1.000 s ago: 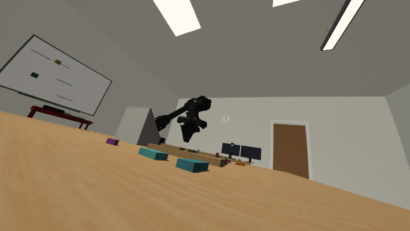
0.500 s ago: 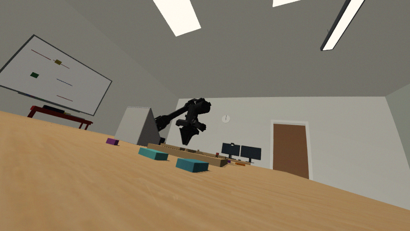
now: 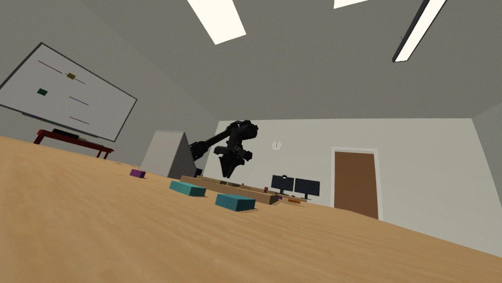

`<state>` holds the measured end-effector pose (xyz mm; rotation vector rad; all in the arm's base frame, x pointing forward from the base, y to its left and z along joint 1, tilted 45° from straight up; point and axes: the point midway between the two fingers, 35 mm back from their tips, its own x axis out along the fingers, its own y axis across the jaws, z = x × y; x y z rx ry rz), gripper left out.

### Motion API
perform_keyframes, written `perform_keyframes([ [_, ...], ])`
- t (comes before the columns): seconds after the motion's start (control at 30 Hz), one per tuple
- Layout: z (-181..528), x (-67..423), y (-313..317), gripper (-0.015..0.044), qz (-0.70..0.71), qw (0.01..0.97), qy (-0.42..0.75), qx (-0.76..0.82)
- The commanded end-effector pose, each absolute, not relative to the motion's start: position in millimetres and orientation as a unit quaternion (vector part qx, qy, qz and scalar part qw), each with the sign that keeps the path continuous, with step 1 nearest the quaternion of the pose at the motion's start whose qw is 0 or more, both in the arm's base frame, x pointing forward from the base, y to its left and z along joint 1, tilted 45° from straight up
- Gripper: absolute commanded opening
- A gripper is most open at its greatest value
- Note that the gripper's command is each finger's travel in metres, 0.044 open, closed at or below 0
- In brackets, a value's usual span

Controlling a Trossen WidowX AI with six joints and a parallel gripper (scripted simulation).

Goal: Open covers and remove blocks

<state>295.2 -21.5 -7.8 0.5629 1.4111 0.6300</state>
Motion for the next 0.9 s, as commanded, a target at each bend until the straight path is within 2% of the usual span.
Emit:
perform_keyframes([
  [0.0,-7.8,295.7,-21.2,0.0144,0.265,0.674,0.634,0.269],
  [0.87,-7.6,295.8,-21.1,0.0144,0.138,0.61,0.674,0.394],
])
